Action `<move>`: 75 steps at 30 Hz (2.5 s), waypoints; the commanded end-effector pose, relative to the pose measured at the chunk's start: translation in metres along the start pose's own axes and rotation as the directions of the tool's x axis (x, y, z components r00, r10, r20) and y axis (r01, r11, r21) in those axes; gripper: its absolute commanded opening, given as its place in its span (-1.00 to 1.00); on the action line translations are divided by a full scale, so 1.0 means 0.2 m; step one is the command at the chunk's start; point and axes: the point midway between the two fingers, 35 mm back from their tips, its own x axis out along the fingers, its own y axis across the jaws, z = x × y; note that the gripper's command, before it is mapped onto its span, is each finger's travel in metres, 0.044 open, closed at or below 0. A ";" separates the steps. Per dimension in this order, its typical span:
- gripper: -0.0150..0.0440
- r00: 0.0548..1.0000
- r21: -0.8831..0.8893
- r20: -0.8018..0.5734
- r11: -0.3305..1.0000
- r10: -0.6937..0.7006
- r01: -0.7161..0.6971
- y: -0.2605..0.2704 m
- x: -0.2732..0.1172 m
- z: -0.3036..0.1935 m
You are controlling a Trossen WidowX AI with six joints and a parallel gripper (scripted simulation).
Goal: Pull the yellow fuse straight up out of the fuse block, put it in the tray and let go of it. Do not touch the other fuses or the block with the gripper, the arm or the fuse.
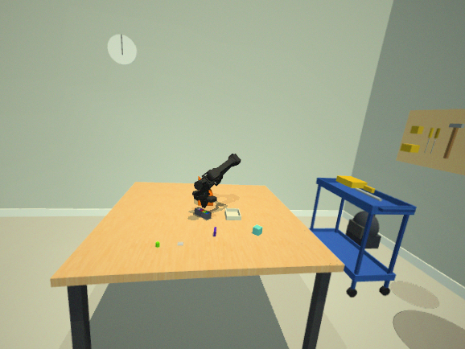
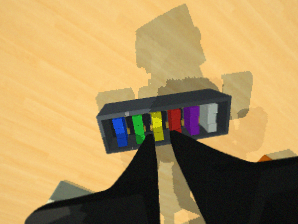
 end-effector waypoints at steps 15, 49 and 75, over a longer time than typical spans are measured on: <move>-0.27 1.000 0.004 -0.009 1.000 0.000 0.000 0.00 0.10 -0.02; -0.27 1.000 0.004 -0.010 1.000 0.001 -0.001 0.00 0.15 -0.02; -0.49 1.000 0.002 -0.006 1.000 -0.002 0.002 -0.01 0.12 -0.01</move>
